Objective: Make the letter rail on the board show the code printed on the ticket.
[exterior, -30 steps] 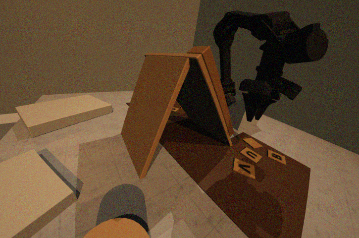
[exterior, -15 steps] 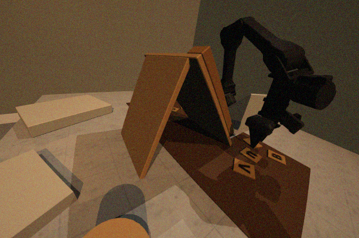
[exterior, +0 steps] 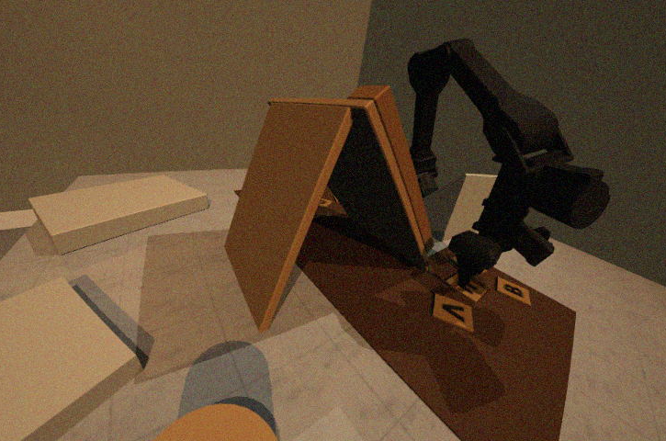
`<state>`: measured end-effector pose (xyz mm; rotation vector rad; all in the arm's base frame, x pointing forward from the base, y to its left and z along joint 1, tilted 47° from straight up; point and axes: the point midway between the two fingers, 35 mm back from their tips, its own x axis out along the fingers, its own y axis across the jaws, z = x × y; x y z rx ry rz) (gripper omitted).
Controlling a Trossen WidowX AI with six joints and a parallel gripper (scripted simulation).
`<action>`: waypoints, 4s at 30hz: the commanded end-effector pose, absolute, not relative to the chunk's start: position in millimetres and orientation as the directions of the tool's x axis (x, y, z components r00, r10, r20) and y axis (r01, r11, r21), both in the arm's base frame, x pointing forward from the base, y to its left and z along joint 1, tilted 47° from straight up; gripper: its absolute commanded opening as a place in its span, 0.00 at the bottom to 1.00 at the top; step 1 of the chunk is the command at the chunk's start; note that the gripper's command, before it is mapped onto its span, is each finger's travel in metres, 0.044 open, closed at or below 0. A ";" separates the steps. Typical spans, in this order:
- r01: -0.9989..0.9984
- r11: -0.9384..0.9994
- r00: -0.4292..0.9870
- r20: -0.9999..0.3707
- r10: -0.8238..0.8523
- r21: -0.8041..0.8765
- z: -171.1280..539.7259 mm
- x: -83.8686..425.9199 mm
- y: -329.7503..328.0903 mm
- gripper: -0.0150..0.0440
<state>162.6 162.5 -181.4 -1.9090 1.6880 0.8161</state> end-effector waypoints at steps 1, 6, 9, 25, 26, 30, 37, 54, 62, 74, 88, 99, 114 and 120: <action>-0.988 -0.146 0.074 -0.694 -0.716 0.046 -182.4 163.0 161.3 0.83; -0.988 -0.146 0.074 -0.694 -0.716 0.046 -186.6 163.6 157.0 0.83; -0.988 -0.146 0.074 -0.694 -0.716 0.046 -190.0 164.0 153.4 0.83; -0.988 -0.146 0.074 -0.694 -0.716 0.046 -195.0 164.5 147.9 0.83; -0.988 -0.146 0.074 -0.694 -0.716 0.046 -195.0 164.5 147.9 0.83; -0.988 -0.146 0.074 -0.694 -0.716 0.046 -195.0 164.5 147.9 0.83; -0.988 -0.146 0.074 -0.694 -0.716 0.046 -195.1 164.4 148.0 0.72; -0.988 -0.146 0.074 -0.694 -0.716 0.046 -189.1 163.2 153.4 0.25; -0.988 -0.146 0.074 -0.694 -0.716 0.046 -185.4 162.9 156.3 0.25; -0.988 -0.146 0.073 -0.694 -0.716 0.046 -179.8 162.4 160.9 0.25; -0.988 -0.146 0.073 -0.694 -0.716 0.046 -173.5 161.7 166.2 0.25; -0.985 -0.169 0.104 -0.720 -0.686 0.019 -161.5 166.2 175.6 0.25; -0.984 -0.100 0.179 -0.821 -0.543 -0.148 -109.9 182.4 207.8 0.25; -0.975 -0.134 0.221 -0.840 -0.496 -0.178 -87.2 188.7 214.5 0.25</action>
